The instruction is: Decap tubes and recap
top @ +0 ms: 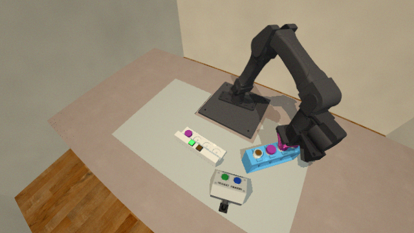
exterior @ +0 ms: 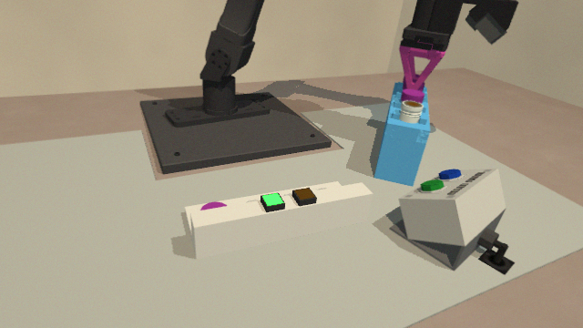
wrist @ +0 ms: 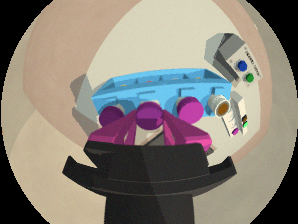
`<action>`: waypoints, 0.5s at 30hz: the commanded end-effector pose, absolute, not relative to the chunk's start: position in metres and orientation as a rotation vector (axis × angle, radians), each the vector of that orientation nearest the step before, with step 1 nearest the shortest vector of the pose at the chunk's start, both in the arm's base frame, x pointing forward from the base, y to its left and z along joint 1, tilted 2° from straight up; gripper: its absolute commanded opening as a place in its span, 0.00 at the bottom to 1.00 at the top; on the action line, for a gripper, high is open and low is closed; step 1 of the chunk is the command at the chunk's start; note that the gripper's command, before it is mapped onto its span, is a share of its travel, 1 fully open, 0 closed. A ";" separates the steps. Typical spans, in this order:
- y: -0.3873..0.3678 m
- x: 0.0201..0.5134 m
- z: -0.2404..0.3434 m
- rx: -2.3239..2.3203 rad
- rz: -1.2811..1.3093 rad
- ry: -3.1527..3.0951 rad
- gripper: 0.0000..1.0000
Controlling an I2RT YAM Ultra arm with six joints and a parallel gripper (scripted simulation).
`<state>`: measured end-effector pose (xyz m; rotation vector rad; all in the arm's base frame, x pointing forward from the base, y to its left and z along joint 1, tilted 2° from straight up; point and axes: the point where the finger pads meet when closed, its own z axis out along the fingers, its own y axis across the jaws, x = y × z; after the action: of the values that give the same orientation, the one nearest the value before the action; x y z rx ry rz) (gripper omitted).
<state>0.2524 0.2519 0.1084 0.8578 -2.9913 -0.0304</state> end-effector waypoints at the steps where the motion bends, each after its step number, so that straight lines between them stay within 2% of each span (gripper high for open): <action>1: 0.253 0.254 0.112 0.607 -0.038 -3.062 0.00; 10: 0.253 0.254 0.112 0.578 -0.038 -3.068 0.00; 11: 0.253 0.254 0.111 0.578 -0.038 -3.068 0.49; 15: 0.253 0.254 0.111 0.578 -0.038 -3.068 0.49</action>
<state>0.2530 0.2525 0.1083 0.5927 -3.0565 -0.0297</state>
